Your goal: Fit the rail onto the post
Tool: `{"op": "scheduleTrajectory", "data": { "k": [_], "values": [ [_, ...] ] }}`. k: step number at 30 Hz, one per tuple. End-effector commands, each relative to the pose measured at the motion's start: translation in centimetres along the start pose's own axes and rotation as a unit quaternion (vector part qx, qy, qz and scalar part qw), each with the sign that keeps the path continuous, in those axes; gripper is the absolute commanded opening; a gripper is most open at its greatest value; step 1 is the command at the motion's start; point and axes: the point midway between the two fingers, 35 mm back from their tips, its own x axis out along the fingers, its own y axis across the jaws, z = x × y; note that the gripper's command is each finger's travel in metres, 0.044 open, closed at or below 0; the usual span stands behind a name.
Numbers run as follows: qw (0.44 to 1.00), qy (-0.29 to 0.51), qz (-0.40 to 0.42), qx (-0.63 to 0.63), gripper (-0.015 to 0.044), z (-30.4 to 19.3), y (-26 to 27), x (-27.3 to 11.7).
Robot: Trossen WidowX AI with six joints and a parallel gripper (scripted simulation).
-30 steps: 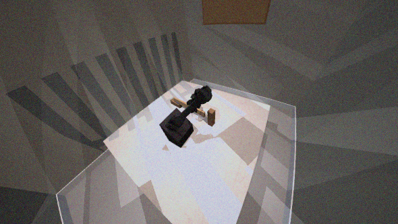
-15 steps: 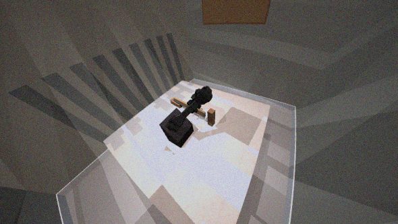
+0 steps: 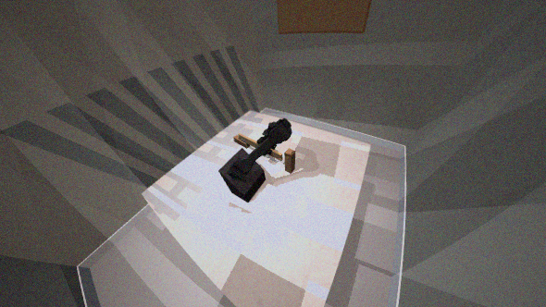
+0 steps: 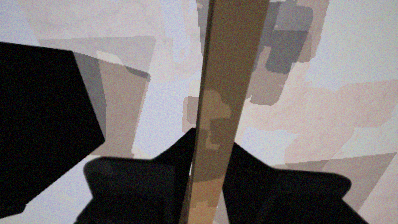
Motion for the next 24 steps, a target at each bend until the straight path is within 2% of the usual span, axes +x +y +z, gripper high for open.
{"op": "scheduleTrajectory", "data": {
  "k": [1, 24],
  "values": [
    [1.0, 0.0, -0.005, 0.001, 0.0, -0.26, -0.21, -0.31],
    [1.0, 0.0, -0.005, 0.0, 0.0, -0.96, -0.2, -0.44]
  ]
}}
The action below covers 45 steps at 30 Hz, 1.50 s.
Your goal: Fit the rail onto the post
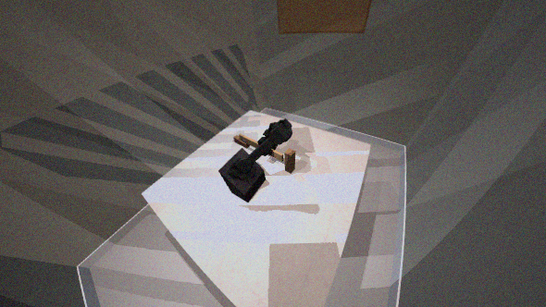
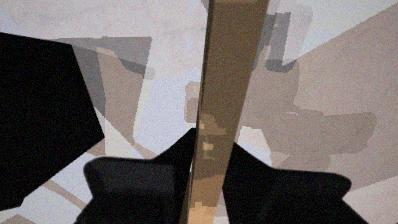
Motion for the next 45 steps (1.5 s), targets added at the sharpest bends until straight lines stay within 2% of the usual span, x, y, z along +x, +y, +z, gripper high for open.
{"op": "scheduleTrajectory", "data": {
  "k": [1, 45],
  "values": [
    [1.0, -0.001, -0.004, 0.0, 0.0, -0.2, -0.2, -0.3],
    [1.0, -0.001, -0.004, 0.0, 0.0, -1.6, -0.2, -0.3]
  ]
}}
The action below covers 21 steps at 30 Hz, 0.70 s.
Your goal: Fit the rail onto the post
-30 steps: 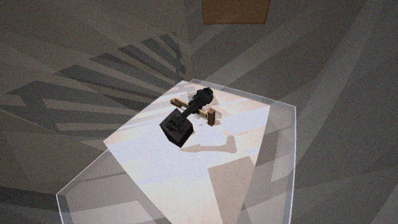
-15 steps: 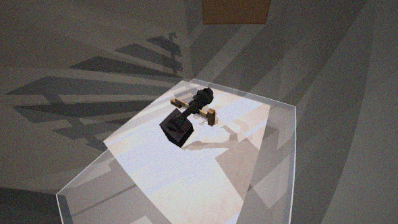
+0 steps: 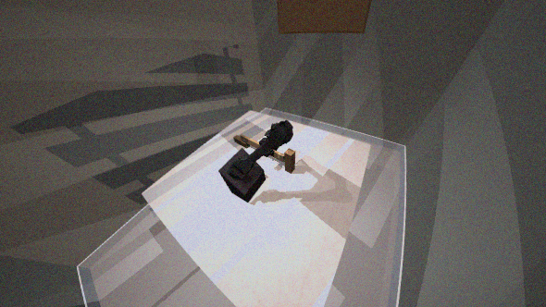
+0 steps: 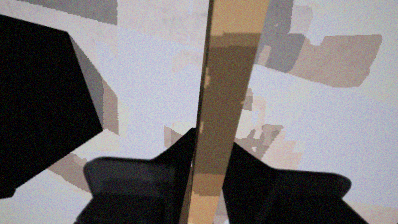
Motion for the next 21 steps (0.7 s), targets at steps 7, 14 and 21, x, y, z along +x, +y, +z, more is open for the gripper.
{"op": "scheduleTrajectory", "data": {
  "k": [7, 14, 21],
  "values": [
    [1.0, -0.001, -0.004, 0.0, 0.0, -0.46, -0.15, -0.32],
    [1.0, -0.001, -0.004, 0.0, 0.0, -0.68, -0.15, -0.28],
    [1.0, -0.001, -0.004, 0.0, 0.0, -0.9, -0.15, -0.25]
  ]
}}
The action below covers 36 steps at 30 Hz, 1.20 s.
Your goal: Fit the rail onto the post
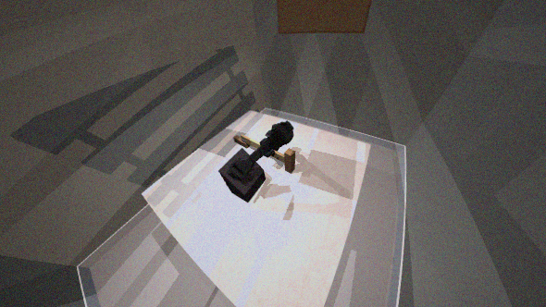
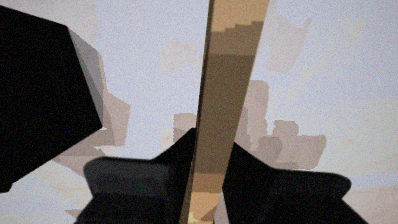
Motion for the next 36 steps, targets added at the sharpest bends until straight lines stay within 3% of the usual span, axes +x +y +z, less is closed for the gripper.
{"op": "scheduleTrajectory", "data": {
  "k": [1, 36],
  "values": [
    [1.0, 0.0, -0.005, 0.0, 0.0, -0.2, -0.2, -0.3],
    [1.0, 0.0, -0.005, 0.0, 0.0, -1.4, -0.2, -0.3]
  ]
}}
